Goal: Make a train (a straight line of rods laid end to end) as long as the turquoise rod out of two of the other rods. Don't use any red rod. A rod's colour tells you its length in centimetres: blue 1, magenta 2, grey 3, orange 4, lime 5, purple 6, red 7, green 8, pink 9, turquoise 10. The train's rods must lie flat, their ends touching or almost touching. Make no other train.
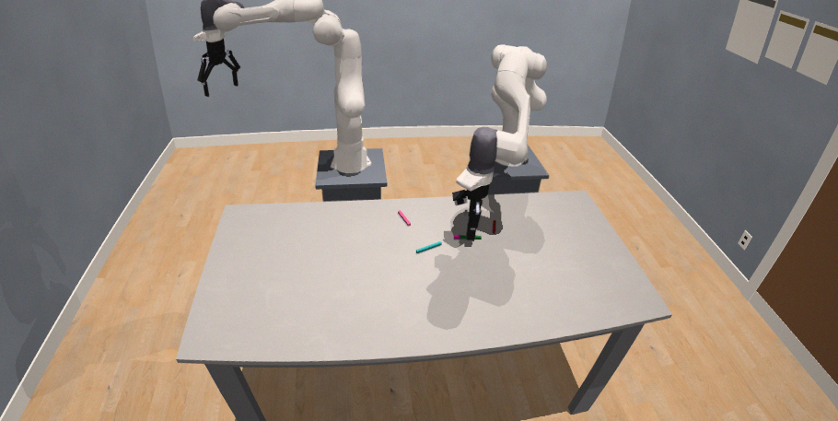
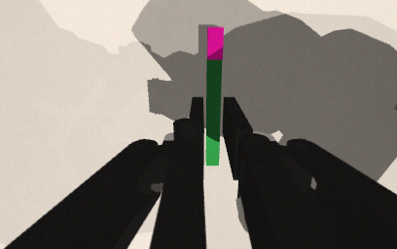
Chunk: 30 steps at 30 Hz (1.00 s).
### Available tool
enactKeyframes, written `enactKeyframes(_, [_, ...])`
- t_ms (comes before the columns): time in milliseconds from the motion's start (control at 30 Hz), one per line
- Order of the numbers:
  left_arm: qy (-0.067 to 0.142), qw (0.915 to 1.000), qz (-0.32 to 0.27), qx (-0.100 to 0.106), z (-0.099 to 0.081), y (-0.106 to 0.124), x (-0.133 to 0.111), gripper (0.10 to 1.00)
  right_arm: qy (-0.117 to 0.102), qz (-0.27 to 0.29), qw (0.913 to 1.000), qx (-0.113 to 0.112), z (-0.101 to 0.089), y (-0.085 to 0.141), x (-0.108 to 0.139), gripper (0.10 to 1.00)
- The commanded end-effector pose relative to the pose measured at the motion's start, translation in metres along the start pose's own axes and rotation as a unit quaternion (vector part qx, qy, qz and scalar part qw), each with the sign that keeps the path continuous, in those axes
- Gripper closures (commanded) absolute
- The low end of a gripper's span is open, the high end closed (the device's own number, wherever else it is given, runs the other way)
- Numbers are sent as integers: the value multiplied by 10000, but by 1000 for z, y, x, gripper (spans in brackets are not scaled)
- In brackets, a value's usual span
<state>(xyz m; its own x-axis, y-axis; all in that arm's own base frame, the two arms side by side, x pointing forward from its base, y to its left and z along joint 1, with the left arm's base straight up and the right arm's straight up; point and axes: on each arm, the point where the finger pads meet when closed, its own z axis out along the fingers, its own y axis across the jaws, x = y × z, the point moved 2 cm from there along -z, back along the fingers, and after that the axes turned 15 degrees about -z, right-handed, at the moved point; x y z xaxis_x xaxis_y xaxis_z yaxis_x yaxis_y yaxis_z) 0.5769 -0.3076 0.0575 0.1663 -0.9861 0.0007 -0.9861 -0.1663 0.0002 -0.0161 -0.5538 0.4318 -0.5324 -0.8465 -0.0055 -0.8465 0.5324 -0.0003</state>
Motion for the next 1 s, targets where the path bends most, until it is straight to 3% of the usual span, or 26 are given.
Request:
enactKeyframes(0, [-3,10000,-16,1,0,0,0,888,27,-28,10000,-1,-1,1,1,98])
enactKeyframes(600, [-3,10000,-16,1,-2,0,0,867,27,-28,10000,-1,-1,1,1,98])
enactKeyframes(767, [-3,10000,-16,1,-16,0,0,867,27,-28,10000,-1,-1,1,1,98])
enactKeyframes(967, [-3,10000,-16,1,-47,0,0,867,27,-28,10000,-1,-1,1,1,98])
